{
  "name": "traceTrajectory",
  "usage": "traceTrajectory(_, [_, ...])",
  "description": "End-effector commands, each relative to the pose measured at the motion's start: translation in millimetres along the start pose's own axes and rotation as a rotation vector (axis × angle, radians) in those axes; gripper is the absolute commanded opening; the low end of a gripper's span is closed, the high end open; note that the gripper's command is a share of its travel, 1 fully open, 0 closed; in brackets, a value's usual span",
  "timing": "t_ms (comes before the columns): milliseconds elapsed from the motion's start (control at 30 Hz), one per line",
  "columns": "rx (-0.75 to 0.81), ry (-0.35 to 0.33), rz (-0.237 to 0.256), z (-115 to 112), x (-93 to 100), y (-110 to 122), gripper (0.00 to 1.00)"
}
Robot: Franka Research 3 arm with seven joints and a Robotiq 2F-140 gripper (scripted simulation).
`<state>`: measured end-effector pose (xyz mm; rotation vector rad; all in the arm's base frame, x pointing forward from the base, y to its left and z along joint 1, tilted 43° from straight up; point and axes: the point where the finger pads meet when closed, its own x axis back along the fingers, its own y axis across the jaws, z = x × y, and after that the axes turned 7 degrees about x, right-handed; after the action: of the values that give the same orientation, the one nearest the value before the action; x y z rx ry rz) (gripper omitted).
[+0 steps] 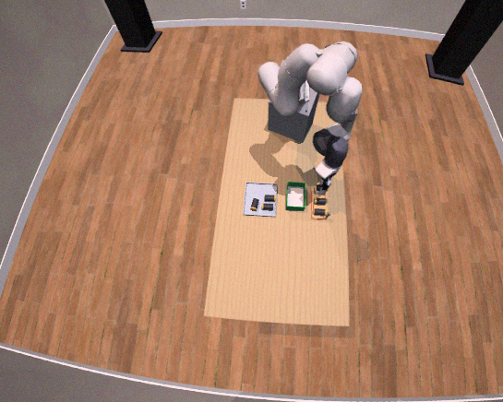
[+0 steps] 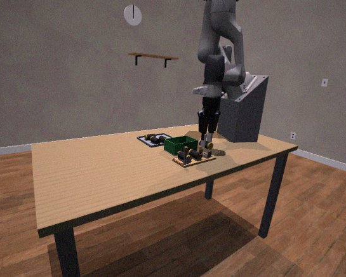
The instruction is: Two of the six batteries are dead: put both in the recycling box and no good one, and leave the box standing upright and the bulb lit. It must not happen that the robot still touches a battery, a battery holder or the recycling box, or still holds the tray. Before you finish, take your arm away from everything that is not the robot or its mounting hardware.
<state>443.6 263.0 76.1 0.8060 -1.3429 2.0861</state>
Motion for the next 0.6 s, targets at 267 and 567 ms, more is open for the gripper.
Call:
traceTrajectory(267, [-0.001, 0.007, -0.016, 3.4, 16.2, 4.7, 0.16])
traceTrajectory(567, [-0.001, 0.007, -0.016, 3.0, 65.1, 3.9, 0.16])
